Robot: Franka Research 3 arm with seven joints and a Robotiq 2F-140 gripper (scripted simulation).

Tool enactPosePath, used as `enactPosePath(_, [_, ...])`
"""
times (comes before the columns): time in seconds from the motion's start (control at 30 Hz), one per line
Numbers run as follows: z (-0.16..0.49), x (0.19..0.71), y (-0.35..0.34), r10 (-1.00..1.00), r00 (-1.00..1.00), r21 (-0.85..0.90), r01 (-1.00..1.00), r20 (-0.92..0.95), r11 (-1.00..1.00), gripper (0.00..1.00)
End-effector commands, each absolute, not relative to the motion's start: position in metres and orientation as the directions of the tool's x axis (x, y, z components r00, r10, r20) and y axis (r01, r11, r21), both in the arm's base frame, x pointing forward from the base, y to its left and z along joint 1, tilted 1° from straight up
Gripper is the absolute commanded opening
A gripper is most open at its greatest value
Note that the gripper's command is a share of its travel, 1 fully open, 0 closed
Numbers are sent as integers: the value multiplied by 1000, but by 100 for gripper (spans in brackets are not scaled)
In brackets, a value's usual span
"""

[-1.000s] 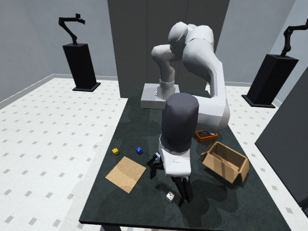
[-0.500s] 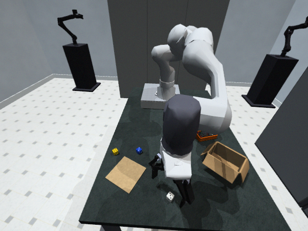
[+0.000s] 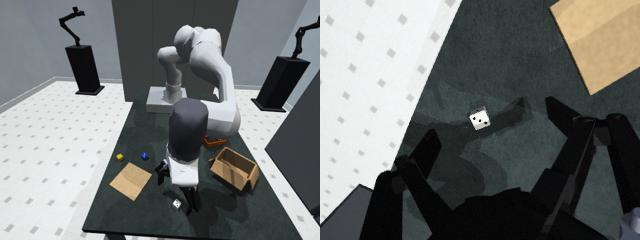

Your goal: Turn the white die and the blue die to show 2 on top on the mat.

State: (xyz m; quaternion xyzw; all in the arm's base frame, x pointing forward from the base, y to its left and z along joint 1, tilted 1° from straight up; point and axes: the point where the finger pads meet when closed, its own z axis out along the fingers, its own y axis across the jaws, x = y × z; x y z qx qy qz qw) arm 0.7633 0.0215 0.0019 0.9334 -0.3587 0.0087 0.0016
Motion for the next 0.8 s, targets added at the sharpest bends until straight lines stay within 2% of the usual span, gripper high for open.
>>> enactPosePath(0.0, [1, 762, 21, -677, 735, -3, -677, 13, -736, 100])
enactPosePath(0.77, [9, 762, 21, -677, 735, -3, -677, 13, -736, 100])
